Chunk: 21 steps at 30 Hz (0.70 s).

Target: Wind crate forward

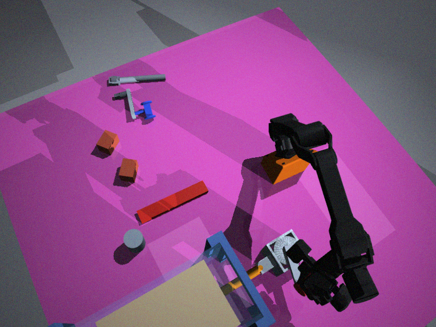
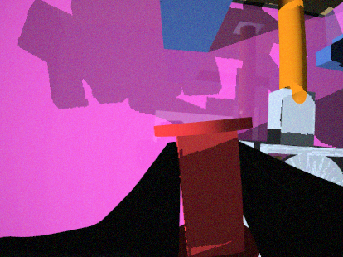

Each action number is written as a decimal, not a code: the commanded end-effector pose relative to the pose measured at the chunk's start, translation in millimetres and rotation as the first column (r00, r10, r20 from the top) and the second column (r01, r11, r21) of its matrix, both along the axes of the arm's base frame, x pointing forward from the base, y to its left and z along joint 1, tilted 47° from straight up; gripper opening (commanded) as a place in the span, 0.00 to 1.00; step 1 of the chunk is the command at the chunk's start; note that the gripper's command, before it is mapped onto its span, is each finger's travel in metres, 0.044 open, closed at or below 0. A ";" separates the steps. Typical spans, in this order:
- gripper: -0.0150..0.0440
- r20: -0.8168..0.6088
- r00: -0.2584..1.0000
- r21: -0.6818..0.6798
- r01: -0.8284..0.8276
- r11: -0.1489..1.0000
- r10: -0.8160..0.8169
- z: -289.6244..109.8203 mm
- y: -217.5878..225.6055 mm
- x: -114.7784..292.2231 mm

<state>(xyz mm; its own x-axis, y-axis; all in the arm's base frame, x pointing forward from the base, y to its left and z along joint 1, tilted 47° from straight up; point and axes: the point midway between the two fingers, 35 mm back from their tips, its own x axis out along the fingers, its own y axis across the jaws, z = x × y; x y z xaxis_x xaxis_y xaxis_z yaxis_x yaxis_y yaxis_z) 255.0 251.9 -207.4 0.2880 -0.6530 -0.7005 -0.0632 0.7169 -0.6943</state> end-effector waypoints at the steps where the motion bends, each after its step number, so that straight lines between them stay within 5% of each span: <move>1: 0.25 -0.046 0.999 0.005 -0.001 1.000 0.001 -3.9 5.7 -21.4; 21: 0.25 -0.048 0.999 0.006 -0.001 1.000 0.001 -1.8 9.6 -46.1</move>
<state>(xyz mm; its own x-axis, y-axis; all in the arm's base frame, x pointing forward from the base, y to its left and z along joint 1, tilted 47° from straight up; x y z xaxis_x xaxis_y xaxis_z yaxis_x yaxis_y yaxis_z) 224.0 262.0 -207.7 0.2769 -0.6443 -0.7129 -0.0771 0.7246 -0.6848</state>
